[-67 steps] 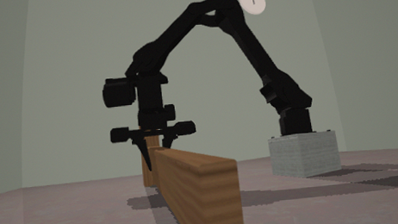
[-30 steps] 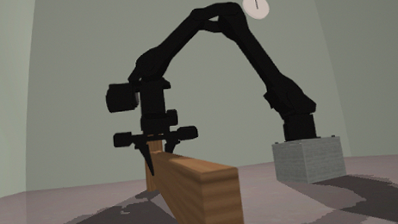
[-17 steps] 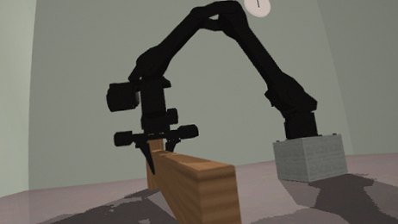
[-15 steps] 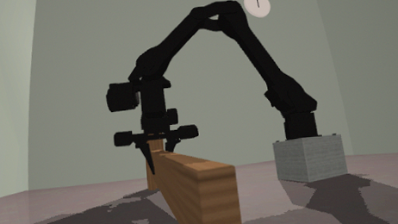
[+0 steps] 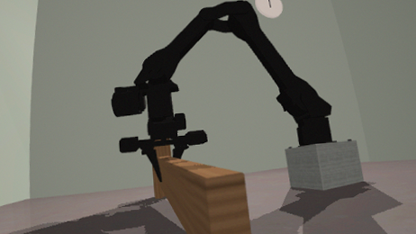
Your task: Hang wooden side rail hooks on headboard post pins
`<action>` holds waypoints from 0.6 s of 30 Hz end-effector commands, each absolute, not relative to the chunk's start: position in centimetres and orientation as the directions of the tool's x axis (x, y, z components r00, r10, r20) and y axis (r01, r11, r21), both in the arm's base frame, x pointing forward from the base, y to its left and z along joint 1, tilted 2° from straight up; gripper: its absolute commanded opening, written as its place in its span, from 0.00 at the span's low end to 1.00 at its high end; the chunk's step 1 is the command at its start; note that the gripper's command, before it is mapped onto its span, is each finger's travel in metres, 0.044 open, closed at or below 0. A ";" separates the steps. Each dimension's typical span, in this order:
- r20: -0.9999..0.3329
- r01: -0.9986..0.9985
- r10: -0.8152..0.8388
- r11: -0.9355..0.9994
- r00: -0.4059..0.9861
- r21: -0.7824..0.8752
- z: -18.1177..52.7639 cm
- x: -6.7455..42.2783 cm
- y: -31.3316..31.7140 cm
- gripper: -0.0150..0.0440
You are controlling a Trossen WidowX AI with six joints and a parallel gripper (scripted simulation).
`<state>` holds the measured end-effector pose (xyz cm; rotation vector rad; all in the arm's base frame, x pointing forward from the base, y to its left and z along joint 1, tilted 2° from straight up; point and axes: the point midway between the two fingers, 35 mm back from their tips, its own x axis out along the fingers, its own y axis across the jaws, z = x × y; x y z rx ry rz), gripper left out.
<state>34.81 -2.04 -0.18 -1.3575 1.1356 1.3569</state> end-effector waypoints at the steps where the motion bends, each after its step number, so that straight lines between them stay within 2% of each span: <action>1: -1.000 -0.980 -0.021 -0.198 0.006 -0.002 0.4 35.4 -2.1 0.25; 18: -1.000 -0.980 -0.021 -0.198 0.006 -0.002 0.3 35.4 -2.3 0.25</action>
